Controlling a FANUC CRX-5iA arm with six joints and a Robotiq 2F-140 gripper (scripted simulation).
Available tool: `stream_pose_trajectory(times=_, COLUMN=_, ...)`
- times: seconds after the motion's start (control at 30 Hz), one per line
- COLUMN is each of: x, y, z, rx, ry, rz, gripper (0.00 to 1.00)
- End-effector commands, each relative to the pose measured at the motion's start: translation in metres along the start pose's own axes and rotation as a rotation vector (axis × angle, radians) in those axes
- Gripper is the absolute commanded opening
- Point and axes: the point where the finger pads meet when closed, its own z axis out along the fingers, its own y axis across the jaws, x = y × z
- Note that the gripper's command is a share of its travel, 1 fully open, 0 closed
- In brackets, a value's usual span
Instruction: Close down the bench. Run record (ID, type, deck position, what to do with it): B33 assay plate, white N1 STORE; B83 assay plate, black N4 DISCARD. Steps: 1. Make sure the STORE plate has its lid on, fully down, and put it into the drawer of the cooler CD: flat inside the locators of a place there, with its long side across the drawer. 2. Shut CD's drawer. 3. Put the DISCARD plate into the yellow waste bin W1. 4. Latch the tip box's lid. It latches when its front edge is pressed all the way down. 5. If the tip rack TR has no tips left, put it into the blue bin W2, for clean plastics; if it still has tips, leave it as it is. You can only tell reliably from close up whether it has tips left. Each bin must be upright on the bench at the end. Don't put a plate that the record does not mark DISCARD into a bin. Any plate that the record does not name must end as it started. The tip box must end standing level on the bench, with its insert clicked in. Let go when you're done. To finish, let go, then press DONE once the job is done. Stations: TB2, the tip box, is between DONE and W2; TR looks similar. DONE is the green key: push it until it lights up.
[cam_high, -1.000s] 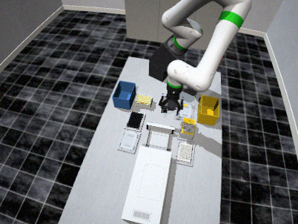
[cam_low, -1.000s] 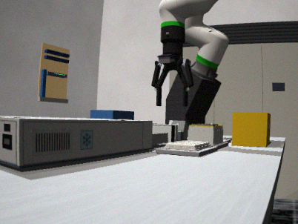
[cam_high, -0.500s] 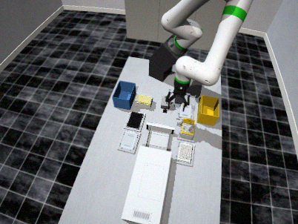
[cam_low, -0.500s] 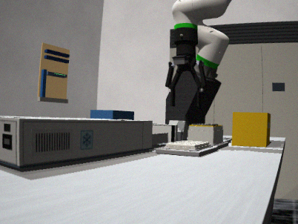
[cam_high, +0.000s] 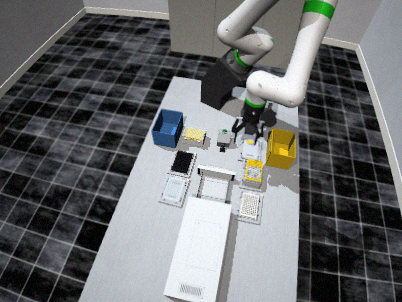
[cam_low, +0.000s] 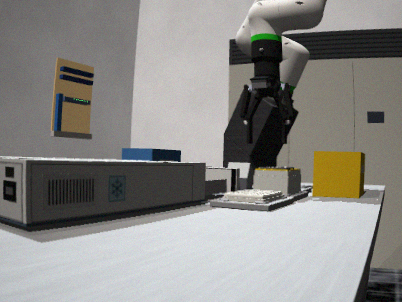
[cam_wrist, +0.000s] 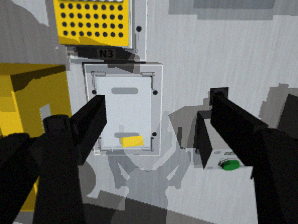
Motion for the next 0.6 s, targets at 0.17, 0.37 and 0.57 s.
stream_pose_trajectory(times=0.17, x=-0.018, y=-0.018, z=-0.002, rx=-0.002, ry=0.002, rz=0.0, gripper=0.7)
stream_pose_trajectory(times=0.37, x=-0.036, y=-0.034, z=-0.002, rx=-0.002, ry=0.002, rz=0.0, gripper=0.7)
stream_pose_trajectory(times=0.57, x=-0.05, y=-0.047, z=-0.003, rx=-0.002, ry=0.002, rz=0.0, gripper=0.7)
